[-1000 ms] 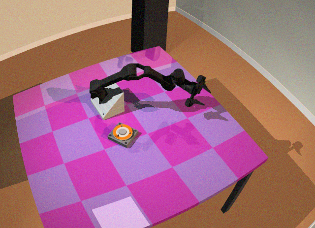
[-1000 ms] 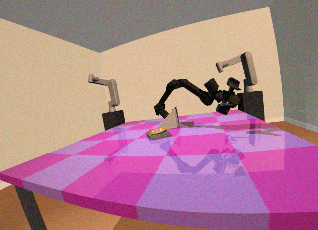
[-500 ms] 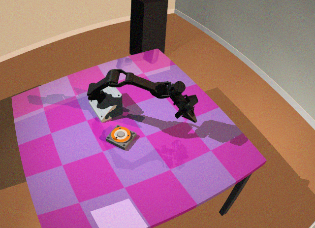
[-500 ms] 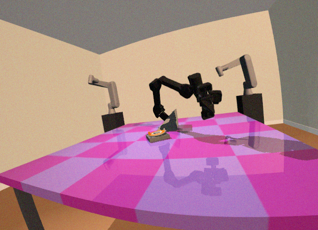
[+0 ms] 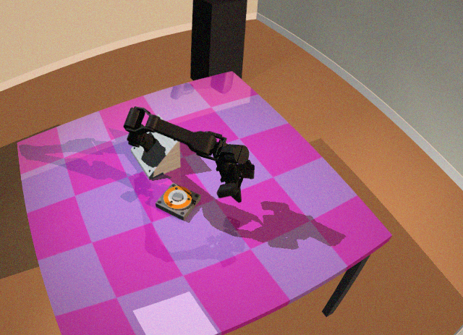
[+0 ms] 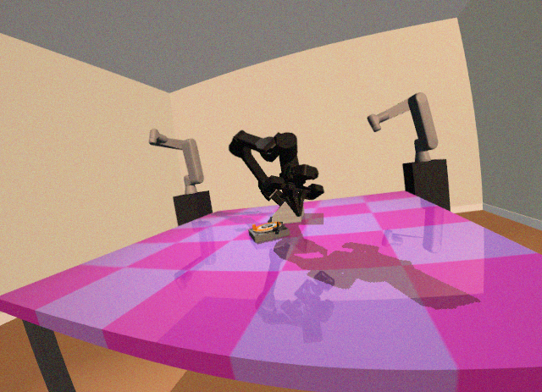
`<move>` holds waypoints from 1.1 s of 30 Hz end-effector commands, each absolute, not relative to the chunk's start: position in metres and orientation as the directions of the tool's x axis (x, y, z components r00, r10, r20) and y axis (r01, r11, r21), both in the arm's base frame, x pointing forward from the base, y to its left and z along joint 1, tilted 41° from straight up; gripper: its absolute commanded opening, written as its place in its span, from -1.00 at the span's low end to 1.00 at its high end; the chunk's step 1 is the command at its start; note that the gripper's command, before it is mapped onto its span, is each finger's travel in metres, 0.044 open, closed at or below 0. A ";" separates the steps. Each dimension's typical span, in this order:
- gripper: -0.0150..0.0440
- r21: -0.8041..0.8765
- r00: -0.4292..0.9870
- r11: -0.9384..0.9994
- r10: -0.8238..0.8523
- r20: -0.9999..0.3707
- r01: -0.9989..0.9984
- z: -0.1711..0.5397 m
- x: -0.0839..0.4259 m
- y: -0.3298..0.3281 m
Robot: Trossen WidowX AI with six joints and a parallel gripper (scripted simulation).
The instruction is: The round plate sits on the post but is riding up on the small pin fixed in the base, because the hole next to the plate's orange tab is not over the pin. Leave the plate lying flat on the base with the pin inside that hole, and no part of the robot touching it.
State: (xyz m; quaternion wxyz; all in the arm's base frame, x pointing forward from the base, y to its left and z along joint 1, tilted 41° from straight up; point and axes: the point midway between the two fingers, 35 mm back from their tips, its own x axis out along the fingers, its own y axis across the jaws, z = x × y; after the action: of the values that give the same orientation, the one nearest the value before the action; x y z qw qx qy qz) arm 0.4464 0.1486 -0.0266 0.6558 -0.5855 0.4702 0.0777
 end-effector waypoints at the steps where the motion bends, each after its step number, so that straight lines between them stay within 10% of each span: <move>1: -0.49 -0.669 0.434 0.515 -0.512 -0.741 -0.536 0.006 0.421 0.107; 13: -0.49 -0.651 0.057 0.758 -0.652 -0.756 0.042 0.085 0.318 -0.002; 33: -0.49 -0.653 0.051 0.755 -0.655 -0.754 0.054 0.050 0.320 -0.034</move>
State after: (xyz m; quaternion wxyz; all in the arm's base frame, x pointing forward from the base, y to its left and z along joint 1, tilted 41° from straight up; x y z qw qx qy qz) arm 0.3198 -0.0338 0.0513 0.6841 -0.2312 0.6409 -0.2604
